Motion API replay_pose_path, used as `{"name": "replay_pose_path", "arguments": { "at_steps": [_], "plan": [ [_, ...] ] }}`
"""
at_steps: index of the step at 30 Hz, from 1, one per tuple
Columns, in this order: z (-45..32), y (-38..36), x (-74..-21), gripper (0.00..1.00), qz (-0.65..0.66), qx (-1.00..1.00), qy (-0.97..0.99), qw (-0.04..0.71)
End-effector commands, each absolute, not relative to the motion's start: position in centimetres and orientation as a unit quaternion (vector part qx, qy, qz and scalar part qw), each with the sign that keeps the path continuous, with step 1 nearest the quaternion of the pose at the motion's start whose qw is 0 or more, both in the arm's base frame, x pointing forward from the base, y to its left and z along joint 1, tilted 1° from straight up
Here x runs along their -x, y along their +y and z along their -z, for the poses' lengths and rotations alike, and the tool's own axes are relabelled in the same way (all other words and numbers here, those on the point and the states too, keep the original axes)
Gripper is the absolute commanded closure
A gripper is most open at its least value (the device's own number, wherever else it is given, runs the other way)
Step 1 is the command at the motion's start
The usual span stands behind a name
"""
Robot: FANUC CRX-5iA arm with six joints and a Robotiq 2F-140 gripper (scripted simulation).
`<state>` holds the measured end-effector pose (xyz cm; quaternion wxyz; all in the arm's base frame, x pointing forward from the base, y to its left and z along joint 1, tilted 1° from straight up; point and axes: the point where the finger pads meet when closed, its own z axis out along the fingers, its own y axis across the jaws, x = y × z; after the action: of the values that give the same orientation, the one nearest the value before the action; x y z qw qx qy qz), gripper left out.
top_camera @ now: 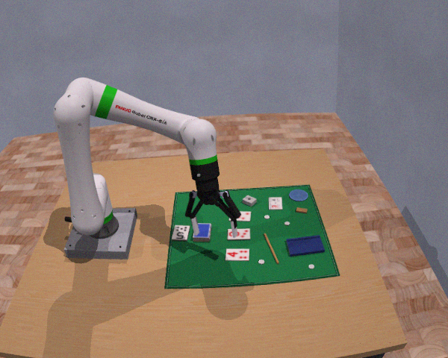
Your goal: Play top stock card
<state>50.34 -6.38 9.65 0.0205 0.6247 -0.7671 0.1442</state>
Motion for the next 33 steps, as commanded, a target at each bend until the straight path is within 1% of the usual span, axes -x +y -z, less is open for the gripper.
{"name": "replay_pose_path", "arguments": {
  "at_steps": [1,3,8,22,31,33],
  "plan": [
    [-9.4,-5.7,-49.8,0.00,-0.134,-0.633,-0.762,0.020],
    [-8.5,-1.4,-46.4,0.00,-0.075,-0.681,-0.729,0.011],
    [-7.8,4.0,-42.3,0.00,-0.005,-0.735,-0.678,-0.009],
    [-7.7,4.3,-42.1,0.00,-0.002,-0.771,-0.637,-0.010],
    [-7.8,4.3,-42.1,0.00,-0.004,-0.888,-0.460,-0.009],
    [-7.8,4.3,-42.1,0.00,-0.005,-0.920,-0.393,-0.009]
  ]
}}
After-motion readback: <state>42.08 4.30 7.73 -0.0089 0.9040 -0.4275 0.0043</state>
